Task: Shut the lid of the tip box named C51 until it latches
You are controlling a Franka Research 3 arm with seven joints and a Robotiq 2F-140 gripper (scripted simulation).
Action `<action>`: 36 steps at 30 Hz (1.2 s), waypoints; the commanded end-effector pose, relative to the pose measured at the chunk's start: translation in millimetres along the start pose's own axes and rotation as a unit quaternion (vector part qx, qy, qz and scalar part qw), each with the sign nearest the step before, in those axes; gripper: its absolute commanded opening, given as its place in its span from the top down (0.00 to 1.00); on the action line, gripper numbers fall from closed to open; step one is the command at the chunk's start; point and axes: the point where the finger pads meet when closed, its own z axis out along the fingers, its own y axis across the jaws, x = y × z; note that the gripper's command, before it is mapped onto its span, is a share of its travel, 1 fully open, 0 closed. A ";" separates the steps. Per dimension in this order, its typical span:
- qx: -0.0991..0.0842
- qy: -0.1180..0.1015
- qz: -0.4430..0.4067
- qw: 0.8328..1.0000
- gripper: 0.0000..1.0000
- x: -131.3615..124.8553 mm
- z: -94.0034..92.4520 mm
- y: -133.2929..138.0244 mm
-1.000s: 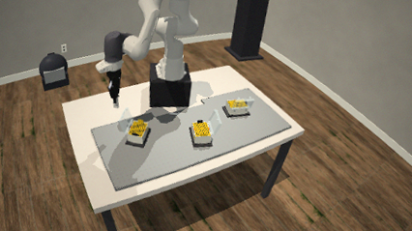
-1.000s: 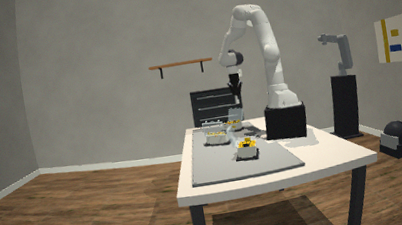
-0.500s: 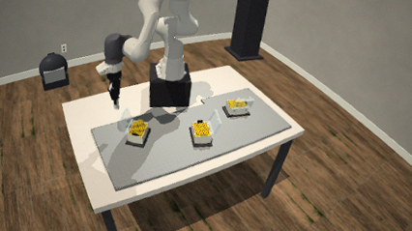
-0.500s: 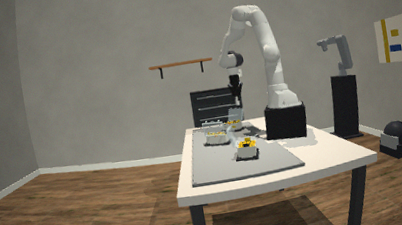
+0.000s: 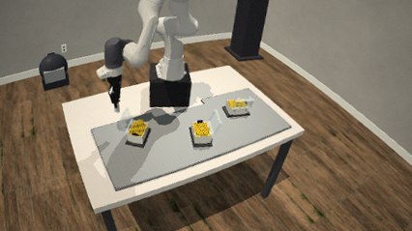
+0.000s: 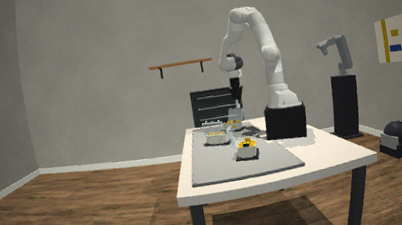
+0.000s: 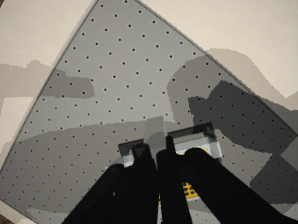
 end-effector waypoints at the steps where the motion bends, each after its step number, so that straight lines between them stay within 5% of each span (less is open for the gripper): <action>1: 0.006 0.002 -0.010 1.000 1.00 2.2 4.2 -3.9; 13: 0.006 0.002 -0.010 1.000 1.00 2.3 20.5 -4.1; 36: 0.006 0.002 -0.010 1.000 1.00 2.3 20.5 -4.1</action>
